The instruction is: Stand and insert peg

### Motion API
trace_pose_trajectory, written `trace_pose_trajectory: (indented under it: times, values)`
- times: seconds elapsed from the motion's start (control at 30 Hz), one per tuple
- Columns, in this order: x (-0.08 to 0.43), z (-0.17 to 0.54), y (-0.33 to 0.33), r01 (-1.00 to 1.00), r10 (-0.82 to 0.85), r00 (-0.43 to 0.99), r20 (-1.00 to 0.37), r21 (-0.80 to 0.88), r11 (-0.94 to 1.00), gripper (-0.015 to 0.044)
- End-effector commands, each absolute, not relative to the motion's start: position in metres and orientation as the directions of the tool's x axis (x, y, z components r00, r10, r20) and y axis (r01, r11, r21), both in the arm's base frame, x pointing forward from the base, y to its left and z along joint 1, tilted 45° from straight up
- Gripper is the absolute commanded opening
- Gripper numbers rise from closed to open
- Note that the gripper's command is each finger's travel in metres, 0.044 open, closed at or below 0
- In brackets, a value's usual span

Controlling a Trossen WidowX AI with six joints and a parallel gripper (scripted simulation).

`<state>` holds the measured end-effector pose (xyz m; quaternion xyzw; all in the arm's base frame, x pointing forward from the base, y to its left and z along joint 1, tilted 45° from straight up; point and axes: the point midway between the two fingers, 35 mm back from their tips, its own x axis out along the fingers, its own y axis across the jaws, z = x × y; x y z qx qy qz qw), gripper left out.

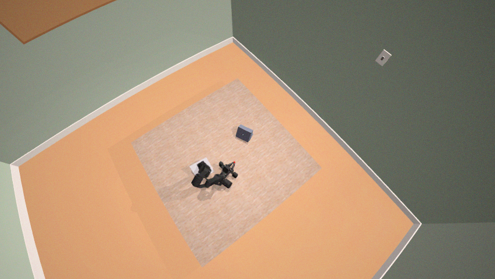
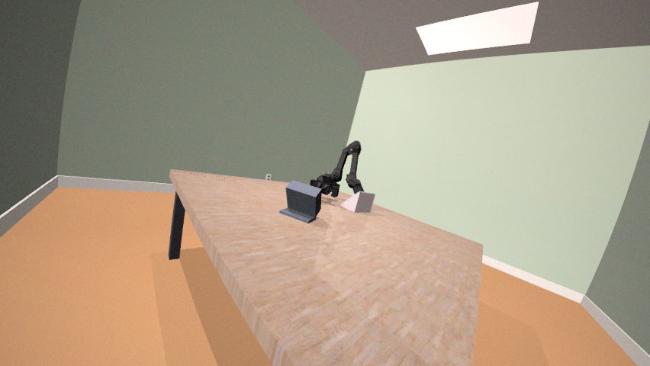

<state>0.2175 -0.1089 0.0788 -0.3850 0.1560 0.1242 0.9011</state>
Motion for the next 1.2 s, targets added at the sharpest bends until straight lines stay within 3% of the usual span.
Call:
trace_pose_trajectory:
  times: [0.0,1.17]
  values:
    - [0.2162,0.0784,-0.1099,-0.344,0.104,0.920,-0.377,-0.655,0.673,0.0050]
    - [0.2099,0.0780,-0.1135,-0.347,0.135,0.928,-0.348,-0.667,0.660,0.0050]
